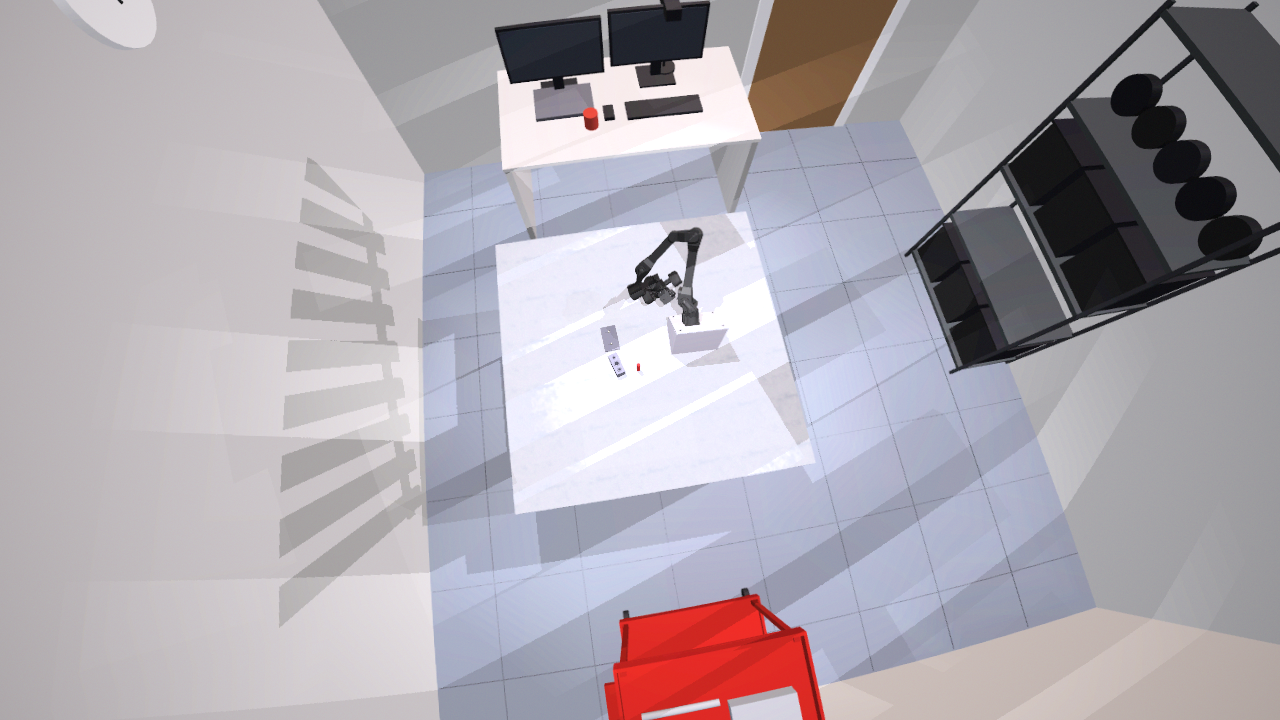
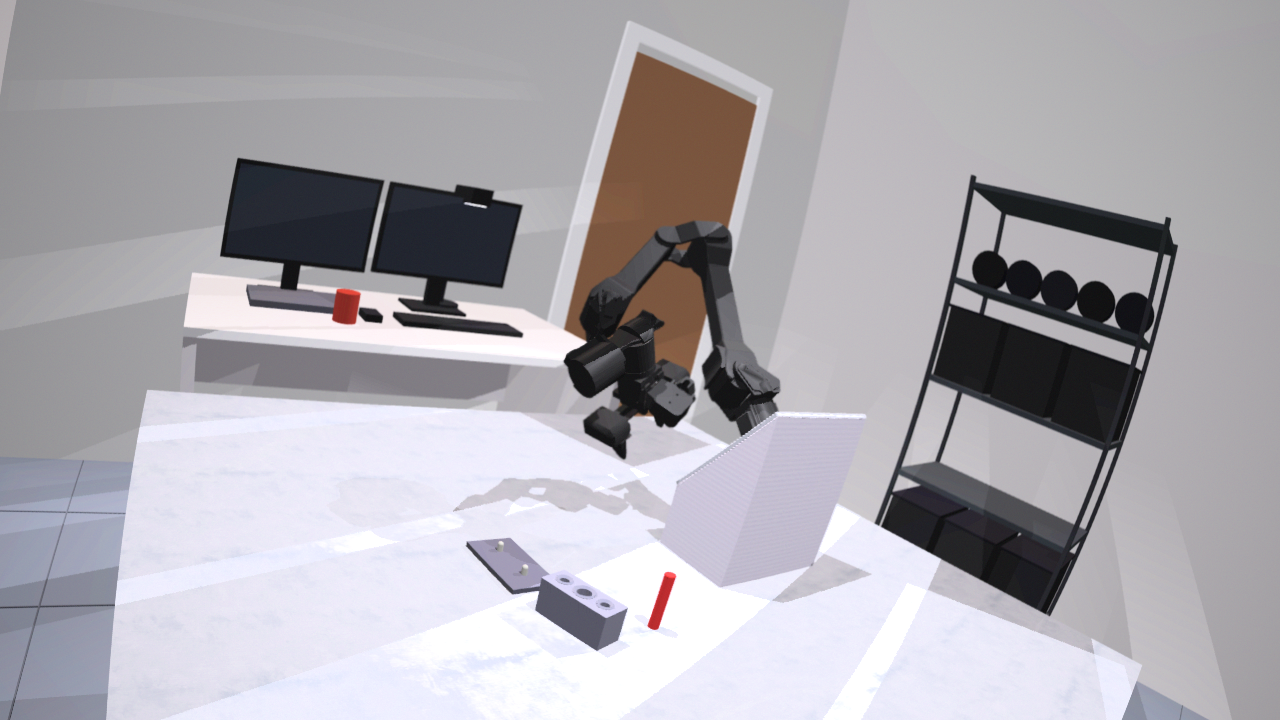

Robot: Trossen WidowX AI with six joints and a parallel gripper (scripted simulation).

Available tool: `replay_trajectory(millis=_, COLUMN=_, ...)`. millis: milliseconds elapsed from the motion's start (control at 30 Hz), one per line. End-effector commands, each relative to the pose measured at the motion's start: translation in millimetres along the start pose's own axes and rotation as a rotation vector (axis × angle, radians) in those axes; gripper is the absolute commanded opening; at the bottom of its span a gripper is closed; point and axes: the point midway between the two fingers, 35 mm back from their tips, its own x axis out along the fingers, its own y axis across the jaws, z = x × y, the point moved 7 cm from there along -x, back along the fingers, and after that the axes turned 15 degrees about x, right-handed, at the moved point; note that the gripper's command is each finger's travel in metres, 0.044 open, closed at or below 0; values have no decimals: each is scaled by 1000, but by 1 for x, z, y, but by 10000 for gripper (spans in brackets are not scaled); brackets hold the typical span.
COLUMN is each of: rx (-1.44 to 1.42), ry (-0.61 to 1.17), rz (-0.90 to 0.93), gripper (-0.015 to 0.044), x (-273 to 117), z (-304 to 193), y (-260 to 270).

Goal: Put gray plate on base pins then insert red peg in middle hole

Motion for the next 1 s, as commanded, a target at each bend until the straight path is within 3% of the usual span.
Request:
replay_trajectory(millis=0, rx=940, ry=-175, rz=-17, gripper=440, x=5, z=-5, y=11)
replay_trajectory(millis=233, rx=1911, ry=-392, rz=35, gripper=440, x=5, z=-15, y=19)
replay_trajectory(millis=600, rx=2934, ry=-734, rz=229, gripper=440, x=1, z=-32, y=29)
replay_trajectory(millis=967, rx=3020, ry=-772, rz=258, gripper=440, x=1, z=-33, y=31)
